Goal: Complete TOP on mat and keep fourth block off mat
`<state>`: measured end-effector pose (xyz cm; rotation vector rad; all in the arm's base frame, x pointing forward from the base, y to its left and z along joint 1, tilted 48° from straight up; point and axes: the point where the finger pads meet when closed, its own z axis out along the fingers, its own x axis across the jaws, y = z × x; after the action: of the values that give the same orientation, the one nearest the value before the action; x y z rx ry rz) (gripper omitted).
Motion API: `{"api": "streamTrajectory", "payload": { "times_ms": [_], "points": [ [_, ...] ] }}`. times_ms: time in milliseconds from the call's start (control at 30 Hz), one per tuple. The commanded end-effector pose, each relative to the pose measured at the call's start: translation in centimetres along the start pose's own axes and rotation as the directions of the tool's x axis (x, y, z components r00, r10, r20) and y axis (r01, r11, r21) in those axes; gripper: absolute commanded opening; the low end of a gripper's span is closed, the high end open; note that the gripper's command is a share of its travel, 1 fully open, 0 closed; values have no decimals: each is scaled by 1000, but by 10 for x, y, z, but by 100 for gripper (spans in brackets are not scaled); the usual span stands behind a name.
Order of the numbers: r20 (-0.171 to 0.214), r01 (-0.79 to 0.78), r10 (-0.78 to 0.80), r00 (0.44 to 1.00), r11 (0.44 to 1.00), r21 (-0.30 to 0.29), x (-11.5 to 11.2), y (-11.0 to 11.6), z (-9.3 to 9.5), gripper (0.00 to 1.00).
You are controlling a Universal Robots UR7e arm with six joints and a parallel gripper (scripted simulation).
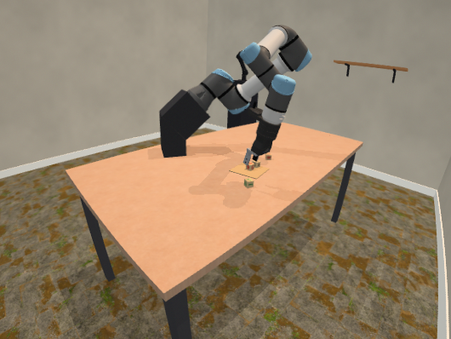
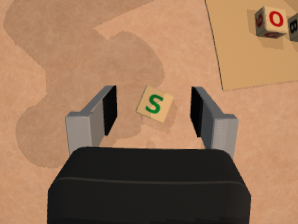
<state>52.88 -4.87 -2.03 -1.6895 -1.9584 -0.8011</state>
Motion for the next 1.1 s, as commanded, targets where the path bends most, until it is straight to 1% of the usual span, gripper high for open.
{"api": "streamTrajectory", "payload": {
  "times_ms": [0, 767, 933, 1067],
  "points": [
    [1, 0, 0, 1000, 1000, -1, 0, 0, -1, 100],
    [1, -3, 3, 1000, 1000, -2, 1, 0, -1, 100],
    [2, -25, 25, 1000, 1000, -9, 11, -1, -5, 100],
    [4, -61, 61, 998, 998, -22, 28, -3, -10, 100]
  ]
}}
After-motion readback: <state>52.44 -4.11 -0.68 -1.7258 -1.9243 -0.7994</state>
